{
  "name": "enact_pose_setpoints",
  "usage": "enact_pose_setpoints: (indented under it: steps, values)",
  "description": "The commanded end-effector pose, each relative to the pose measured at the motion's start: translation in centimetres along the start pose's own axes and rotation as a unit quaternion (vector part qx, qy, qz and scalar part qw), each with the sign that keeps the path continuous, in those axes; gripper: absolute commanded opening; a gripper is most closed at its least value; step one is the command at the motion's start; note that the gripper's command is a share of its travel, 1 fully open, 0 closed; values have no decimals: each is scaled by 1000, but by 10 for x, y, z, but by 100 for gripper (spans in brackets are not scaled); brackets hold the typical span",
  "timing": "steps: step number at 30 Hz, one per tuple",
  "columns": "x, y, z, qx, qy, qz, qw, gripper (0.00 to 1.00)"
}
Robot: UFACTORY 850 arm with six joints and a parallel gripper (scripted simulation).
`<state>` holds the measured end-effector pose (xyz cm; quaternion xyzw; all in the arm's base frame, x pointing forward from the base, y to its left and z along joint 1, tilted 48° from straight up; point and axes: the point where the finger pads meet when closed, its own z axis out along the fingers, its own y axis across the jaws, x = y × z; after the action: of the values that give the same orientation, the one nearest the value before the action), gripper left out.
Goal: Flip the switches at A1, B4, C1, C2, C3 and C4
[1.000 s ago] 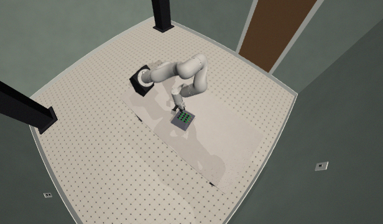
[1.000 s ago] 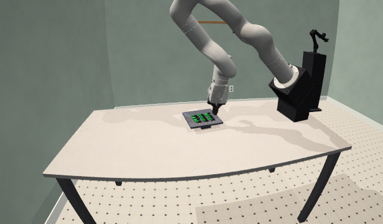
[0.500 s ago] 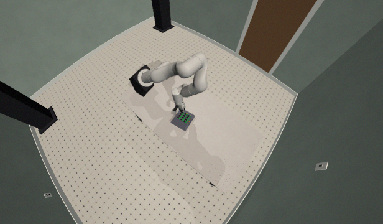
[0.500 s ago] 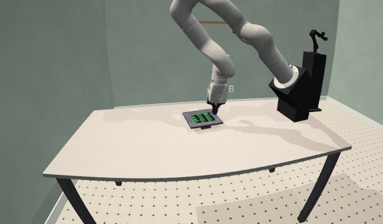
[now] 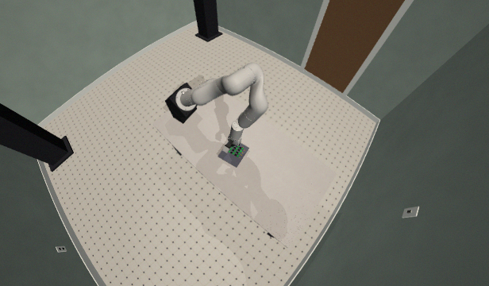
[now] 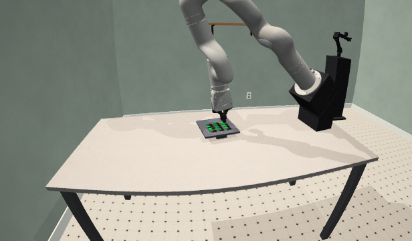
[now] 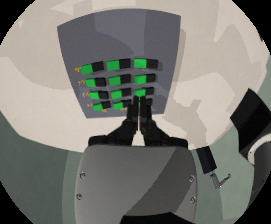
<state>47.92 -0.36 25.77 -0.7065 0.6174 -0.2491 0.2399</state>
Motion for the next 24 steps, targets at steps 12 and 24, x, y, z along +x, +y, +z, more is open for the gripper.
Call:
enact_pose_setpoints:
  steps: [12, 24]
  values:
    - [-1, -3, 2, -14, -15, 1, 1000, 0]
    - [-1, -3, 2, -14, -15, 1, 1000, 0]
